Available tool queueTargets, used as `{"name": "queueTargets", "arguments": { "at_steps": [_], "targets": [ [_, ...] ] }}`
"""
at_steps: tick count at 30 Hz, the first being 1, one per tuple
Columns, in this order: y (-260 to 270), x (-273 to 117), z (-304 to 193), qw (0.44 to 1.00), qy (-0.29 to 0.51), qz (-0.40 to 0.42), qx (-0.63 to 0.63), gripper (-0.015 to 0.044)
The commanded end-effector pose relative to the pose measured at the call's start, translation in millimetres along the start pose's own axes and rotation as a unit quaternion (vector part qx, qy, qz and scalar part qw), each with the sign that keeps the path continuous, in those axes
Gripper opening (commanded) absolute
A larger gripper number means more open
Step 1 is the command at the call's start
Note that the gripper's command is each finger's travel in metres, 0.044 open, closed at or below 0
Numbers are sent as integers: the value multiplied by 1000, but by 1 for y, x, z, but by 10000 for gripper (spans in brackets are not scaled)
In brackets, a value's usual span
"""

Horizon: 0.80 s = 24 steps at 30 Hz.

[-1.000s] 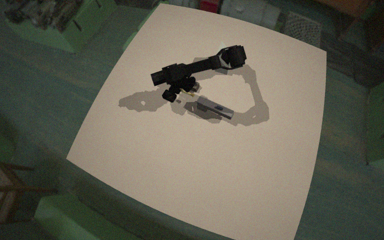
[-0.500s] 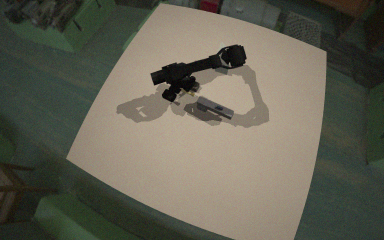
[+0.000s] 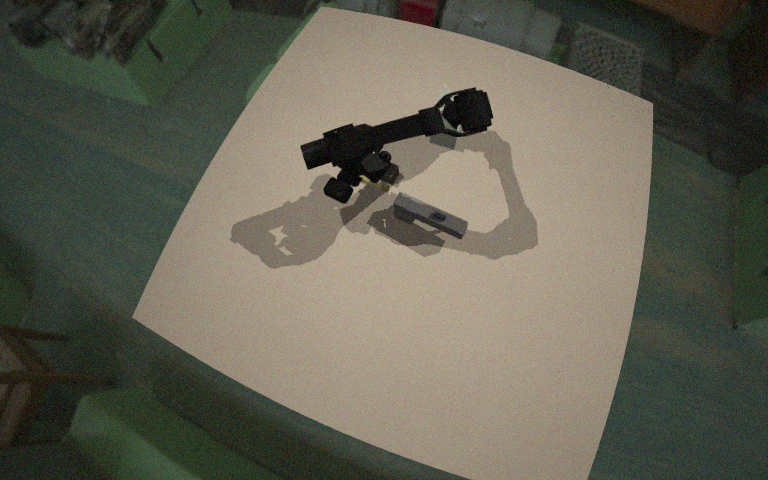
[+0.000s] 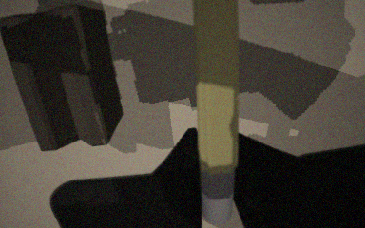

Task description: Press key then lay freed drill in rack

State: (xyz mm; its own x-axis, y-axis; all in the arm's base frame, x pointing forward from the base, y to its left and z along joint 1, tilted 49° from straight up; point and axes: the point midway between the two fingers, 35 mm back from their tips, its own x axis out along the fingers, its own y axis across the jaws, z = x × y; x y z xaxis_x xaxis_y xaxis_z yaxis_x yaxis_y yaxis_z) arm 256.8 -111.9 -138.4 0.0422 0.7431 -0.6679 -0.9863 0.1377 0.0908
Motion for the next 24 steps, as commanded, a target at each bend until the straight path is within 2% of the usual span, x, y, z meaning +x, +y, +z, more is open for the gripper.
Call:
{"name": "queueTargets", "arguments": {
  "at_steps": [1, 24],
  "targets": [
    [-1, -3, 0, 1000, 3, 0, -3, 0],
    [6, -9, -1, 1000, 3, 1, -3, 0]
  ]
}}
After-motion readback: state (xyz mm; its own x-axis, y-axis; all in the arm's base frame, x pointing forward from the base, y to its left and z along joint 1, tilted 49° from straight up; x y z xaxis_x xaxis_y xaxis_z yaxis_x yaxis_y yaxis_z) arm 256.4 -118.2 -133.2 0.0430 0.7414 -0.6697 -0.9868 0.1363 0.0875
